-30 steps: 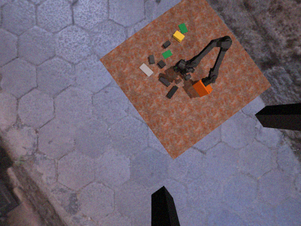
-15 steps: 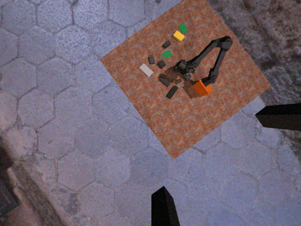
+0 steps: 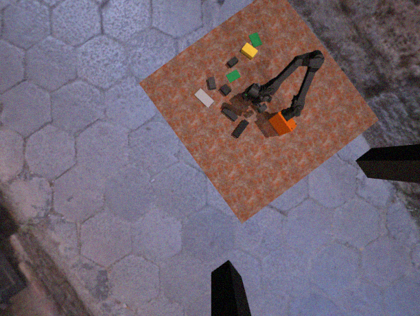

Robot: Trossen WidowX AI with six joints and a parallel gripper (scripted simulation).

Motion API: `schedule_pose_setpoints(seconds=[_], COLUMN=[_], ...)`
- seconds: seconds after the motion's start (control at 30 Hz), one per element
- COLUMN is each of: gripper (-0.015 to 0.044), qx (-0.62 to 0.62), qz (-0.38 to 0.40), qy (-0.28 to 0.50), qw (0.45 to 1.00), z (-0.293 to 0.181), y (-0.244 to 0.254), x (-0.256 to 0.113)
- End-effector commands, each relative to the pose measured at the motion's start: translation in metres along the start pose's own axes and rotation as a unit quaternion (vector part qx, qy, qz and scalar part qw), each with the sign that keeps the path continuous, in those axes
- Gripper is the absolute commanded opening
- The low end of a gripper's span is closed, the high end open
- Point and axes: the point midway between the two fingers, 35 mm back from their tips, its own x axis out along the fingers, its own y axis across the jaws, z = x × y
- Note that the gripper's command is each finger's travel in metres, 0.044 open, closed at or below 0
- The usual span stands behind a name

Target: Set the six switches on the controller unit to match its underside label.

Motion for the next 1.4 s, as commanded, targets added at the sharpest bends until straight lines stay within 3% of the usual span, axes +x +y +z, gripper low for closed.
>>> schedule_pose_setpoints(seconds=[0.0, 0.43, 1.37], gripper=[0.0105, 0.0440, 0.0440], qx=[0.002, -0.002, -0.003], qz=[-0.020, -0.137, -0.138], qy=[-0.008, -0.082, -0.083], qw=[1.000, 0.987, 0.987], z=[-0.005, -0.008, -0.008], y=[0.011, 0.068, 0.062], x=[0.000, -0.017, 0.012])
